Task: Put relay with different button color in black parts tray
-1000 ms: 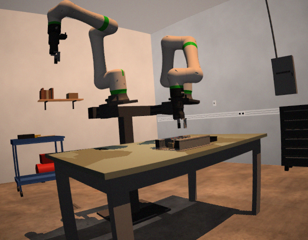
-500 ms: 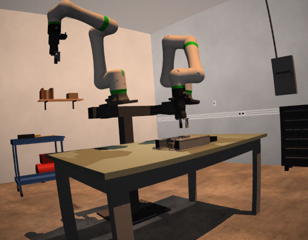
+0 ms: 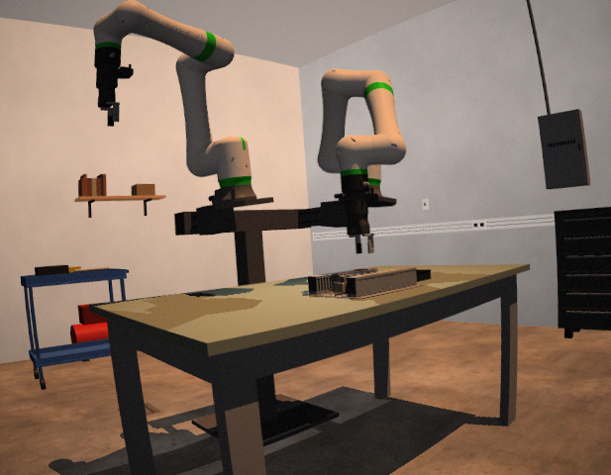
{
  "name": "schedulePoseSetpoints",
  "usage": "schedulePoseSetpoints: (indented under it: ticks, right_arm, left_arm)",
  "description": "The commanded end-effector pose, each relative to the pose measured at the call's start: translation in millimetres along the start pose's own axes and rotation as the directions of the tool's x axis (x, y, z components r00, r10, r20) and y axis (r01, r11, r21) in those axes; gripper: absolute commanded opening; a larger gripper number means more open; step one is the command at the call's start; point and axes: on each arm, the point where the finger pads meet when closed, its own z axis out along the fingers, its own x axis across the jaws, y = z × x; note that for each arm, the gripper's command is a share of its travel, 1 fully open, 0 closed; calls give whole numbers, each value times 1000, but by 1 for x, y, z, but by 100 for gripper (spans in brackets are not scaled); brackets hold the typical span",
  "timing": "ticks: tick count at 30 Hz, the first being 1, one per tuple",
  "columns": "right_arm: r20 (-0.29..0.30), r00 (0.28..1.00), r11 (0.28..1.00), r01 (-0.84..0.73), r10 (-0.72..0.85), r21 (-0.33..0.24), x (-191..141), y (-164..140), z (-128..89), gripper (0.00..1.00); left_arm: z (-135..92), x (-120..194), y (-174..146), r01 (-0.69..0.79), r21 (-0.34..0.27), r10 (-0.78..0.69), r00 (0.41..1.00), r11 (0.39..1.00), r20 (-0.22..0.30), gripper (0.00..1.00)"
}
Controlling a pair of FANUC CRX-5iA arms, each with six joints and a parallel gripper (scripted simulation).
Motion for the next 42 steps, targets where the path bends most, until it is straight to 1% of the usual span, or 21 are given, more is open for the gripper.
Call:
schedulePoseSetpoints:
  ticks: [1, 19, 22, 28, 42]
  right_arm:
    - [0, 1000, 1000, 0, 0, -2, 0, 0, -1, 100]
    - [0, 1000, 1000, 0, 0, -2, 0, 0, -1, 100]
    - [0, 1000, 1000, 0, 0, -2, 0, 0, -1, 100]
    - [0, 1000, 1000, 0, 0, -2, 0, 0, -1, 100]
    - [0, 1000, 1000, 0, 0, -2, 0, 0, -1, 100]
  left_arm:
    - [-1, 1, 1, 0, -2, 0, 1000, 1000, -1, 98]
    - [-1, 1, 1, 0, -2, 0, 1000, 1000, -1, 98]
    - [1, 0, -8, 0, -2, 0, 1000, 1000, -1, 98]
    - [6, -1, -40, 0, -2, 0, 1000, 1000, -1, 98]
    - [7, -1, -41, 0, -2, 0, 1000, 1000, -1, 98]
